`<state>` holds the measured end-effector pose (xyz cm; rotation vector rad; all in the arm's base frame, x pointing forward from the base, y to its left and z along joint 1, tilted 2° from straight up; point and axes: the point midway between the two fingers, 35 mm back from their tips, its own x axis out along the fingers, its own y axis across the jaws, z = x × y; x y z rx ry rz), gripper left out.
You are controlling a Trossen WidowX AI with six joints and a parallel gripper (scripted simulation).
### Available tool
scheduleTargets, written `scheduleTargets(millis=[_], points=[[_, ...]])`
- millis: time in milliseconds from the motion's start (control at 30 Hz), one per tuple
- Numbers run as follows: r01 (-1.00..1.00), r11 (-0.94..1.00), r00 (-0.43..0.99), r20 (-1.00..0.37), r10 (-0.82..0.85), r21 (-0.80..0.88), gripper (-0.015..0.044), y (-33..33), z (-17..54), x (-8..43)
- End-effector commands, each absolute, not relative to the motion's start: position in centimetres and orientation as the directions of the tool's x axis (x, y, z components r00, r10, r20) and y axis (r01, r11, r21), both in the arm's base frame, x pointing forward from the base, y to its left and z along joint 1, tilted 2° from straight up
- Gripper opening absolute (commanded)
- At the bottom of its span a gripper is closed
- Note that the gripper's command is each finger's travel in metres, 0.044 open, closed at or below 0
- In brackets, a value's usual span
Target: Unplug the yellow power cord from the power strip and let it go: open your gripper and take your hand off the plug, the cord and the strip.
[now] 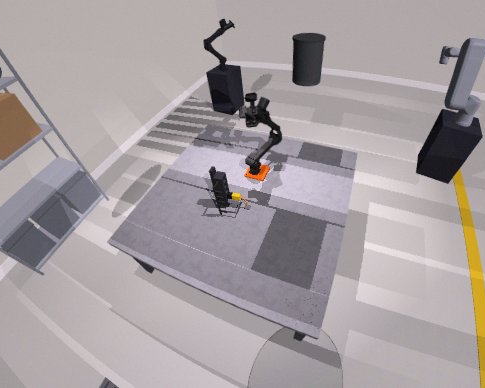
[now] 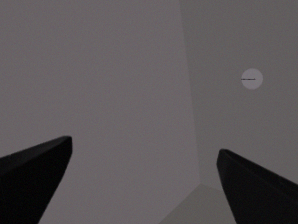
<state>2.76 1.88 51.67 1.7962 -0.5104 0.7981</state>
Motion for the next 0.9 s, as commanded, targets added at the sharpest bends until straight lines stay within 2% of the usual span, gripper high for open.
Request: scheduleTargets(millis=[0,67,267,400,500,633,867], points=[[-0.671,-0.343,0.692,0.721,0.031,0.658,0.0374,1.8,51.6,3.0],[-0.643,-0.264,0.739,0.673,0.032,0.719,0.0321,1.5,51.4,4.9],[-0.426,0.142,0.905,0.423,0.054,0.893,0.0164,0.9,48.8,13.1],[-0.245,0.421,0.969,0.232,0.083,0.873,0.0160,1.1,46.2,17.8],[-0.131,0.615,0.991,0.082,0.107,0.778,0.0160,1.6,43.8,20.9],[-0.049,0.828,0.982,-0.123,0.141,0.559,0.0160,2.5,40.2,24.3],[-0.138,0.982,0.890,-0.418,0.181,0.132,0.0160,4.4,34.1,28.0]])
